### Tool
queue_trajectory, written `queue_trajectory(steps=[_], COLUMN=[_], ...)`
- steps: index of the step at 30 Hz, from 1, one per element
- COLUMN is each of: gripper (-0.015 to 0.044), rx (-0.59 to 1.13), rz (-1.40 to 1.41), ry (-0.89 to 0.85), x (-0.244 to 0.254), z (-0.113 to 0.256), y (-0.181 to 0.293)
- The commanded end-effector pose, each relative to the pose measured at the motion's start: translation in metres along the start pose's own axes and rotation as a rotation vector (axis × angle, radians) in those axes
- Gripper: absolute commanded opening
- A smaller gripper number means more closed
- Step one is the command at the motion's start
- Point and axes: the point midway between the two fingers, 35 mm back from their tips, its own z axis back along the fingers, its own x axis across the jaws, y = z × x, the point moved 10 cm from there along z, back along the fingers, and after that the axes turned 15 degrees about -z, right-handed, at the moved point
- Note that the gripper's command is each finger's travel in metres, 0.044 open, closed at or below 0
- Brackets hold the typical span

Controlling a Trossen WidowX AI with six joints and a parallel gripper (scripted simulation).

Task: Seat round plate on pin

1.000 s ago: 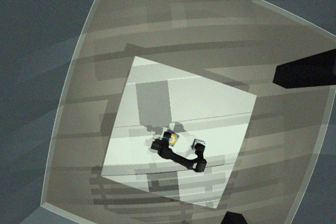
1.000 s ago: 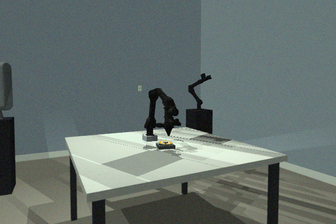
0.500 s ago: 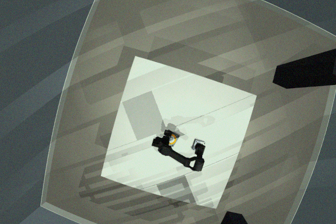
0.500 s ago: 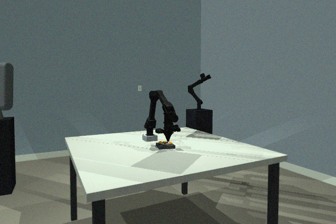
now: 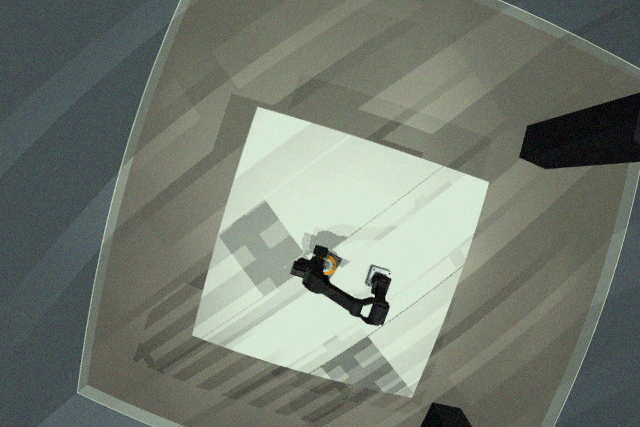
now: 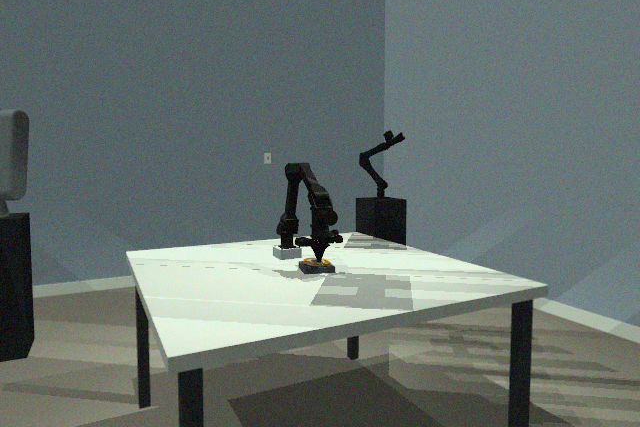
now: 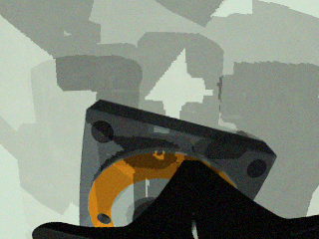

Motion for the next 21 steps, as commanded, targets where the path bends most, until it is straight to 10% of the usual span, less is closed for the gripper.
queue_trajectory(steps=[1, 21], gripper=[0.0000, 0.0000], rx=[0.001, 0.002], rz=[-0.001, -0.001], ry=[0.007, 0.009], x=[-0.008, -0.025], z=[-0.001, -0.002], y=[0.001, 0.007])
